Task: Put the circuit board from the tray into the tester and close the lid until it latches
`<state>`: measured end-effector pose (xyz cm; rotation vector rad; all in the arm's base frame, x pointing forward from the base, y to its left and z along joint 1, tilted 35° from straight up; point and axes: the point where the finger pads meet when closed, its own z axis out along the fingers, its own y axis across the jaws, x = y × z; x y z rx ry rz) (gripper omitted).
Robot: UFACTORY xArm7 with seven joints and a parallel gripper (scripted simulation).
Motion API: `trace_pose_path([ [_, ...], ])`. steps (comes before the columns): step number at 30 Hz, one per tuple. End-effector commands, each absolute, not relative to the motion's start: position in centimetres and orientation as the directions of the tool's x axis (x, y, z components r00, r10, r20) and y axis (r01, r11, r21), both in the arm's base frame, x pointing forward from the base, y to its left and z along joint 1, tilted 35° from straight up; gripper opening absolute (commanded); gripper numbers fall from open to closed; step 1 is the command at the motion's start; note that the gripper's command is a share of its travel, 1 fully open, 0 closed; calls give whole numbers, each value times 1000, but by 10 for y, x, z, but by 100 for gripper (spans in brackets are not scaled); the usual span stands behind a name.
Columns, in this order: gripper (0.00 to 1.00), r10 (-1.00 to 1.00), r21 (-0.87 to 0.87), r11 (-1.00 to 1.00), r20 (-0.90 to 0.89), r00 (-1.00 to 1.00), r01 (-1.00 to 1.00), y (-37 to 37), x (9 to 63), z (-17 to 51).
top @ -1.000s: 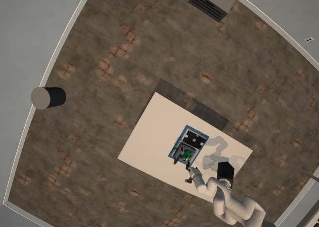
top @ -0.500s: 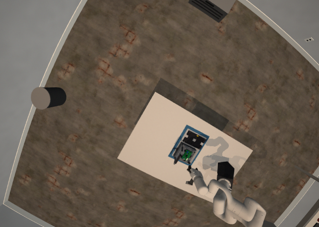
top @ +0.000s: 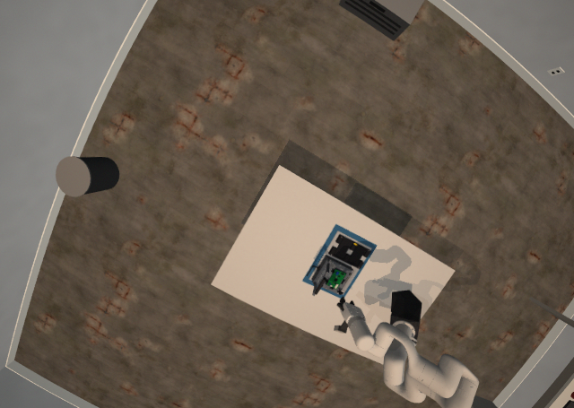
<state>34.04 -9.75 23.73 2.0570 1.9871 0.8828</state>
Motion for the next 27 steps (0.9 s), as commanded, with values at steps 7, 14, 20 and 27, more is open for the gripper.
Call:
trace_pose_path([
  [7,51,951,493,-113,304,-49,862,-102,367,253],
  [14,51,951,493,-113,304,-49,862,-105,391,268],
  [20,51,951,493,-113,304,-49,862,-109,423,285],
  [27,51,951,493,-113,304,-49,862,-113,451,302],
])
